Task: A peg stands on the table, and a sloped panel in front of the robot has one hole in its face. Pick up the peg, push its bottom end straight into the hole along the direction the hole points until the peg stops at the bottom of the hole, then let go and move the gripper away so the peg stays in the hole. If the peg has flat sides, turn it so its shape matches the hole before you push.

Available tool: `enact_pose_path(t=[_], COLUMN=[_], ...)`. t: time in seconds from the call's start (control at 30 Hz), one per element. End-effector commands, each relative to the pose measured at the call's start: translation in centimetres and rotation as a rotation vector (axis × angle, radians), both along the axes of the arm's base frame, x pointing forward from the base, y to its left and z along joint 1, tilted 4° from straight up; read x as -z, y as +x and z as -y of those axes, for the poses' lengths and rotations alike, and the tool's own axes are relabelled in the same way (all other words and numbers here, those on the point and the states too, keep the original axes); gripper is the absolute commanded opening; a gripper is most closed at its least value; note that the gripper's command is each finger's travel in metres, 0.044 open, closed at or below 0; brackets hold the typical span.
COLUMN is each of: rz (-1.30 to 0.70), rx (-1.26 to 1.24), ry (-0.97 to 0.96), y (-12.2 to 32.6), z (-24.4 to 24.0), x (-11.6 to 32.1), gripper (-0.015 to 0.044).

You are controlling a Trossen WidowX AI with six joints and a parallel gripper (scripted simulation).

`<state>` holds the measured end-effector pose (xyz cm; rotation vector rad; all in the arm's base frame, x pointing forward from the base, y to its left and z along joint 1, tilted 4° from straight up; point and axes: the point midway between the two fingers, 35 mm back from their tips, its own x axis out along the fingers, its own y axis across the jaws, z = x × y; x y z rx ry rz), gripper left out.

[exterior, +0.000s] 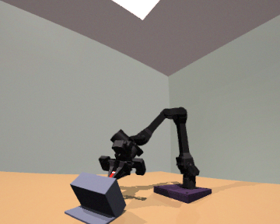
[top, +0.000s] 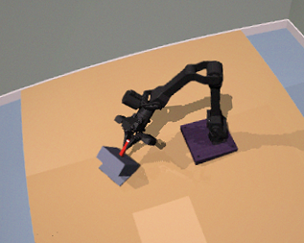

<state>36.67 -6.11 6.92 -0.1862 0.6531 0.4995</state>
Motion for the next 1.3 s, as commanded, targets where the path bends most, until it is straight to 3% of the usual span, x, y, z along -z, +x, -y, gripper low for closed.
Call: enact_pose_path(t=[0.0,1.27], rz=[0.002,0.001], rx=[0.004,-0.001], ry=[-0.001,0.001], y=[0.3,1.2], z=[-0.1,-0.7], x=[0.1,1.0], gripper=[0.0,0.0])
